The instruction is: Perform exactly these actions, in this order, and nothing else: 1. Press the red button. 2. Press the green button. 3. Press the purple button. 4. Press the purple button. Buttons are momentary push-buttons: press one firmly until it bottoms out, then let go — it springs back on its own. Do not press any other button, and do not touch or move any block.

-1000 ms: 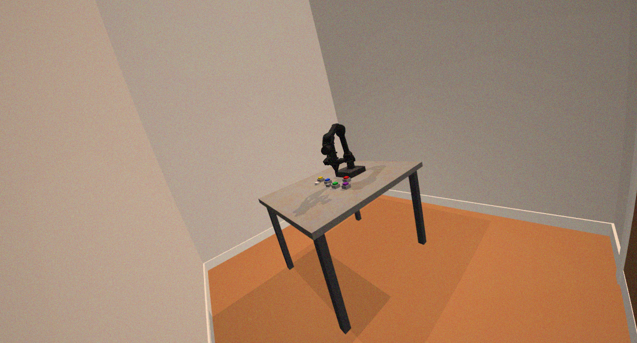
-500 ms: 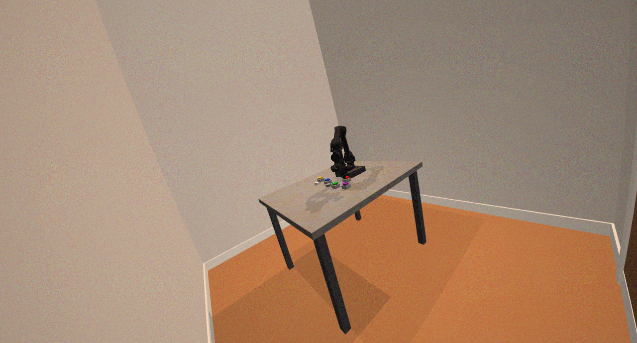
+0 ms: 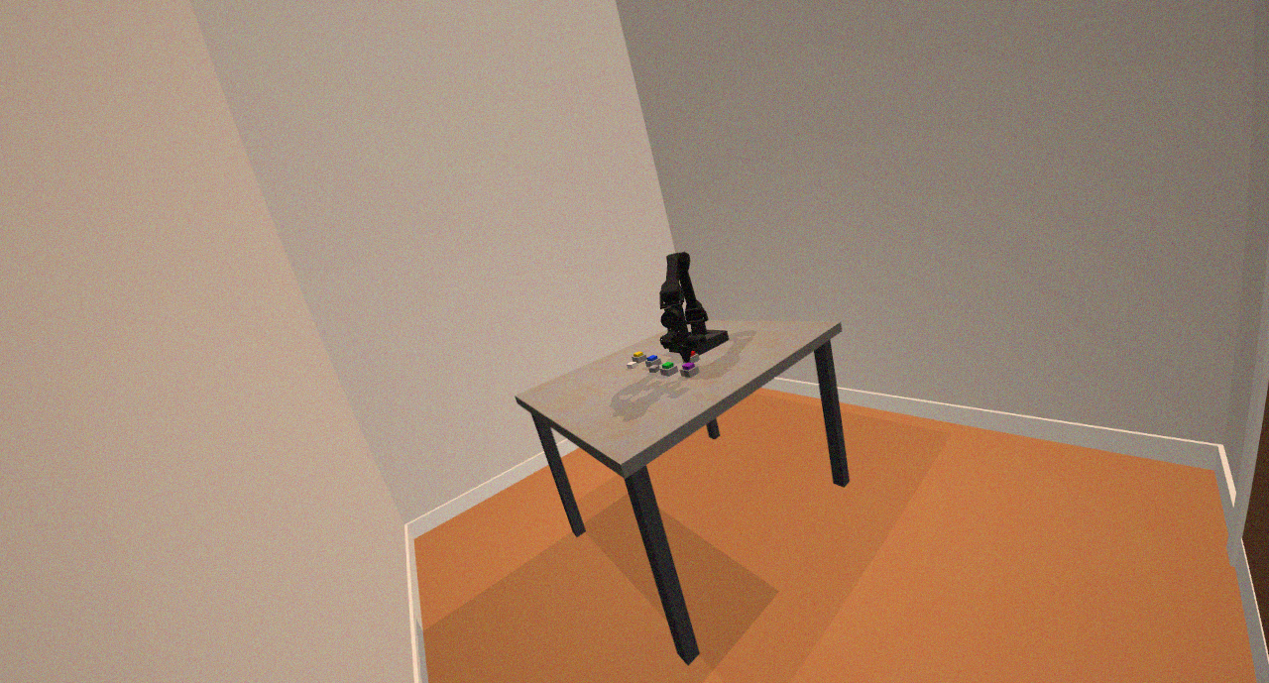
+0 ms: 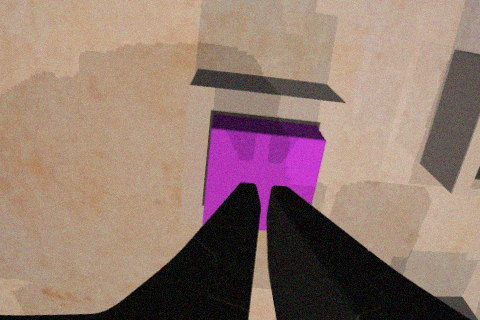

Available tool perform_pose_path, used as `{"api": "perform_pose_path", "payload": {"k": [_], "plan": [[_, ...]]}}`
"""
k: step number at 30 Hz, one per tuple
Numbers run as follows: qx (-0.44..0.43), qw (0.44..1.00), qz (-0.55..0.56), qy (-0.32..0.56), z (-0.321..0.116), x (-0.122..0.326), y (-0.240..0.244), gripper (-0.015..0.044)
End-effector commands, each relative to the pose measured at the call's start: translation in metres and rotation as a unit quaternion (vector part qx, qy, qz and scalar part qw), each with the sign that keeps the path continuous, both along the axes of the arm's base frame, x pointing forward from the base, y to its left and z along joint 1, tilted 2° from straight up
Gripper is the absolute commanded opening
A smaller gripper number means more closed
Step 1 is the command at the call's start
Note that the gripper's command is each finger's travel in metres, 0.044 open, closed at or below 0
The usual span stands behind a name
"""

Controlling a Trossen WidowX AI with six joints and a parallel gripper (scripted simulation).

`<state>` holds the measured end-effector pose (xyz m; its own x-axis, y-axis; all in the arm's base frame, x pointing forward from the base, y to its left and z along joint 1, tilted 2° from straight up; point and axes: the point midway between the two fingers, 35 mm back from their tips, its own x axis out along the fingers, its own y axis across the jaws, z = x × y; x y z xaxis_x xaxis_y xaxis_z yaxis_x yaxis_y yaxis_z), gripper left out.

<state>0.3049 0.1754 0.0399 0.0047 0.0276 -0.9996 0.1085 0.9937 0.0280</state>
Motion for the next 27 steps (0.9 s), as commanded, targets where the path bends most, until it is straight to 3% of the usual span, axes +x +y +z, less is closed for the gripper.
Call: {"api": "perform_pose_path", "payload": {"k": [1,27], "plan": [[-0.001,1.0,-0.002,0.002,-0.007,-0.001,-0.001,0.002],[-0.001,1.0,-0.002,0.002,-0.019,-0.002,0.0,0.002]]}}
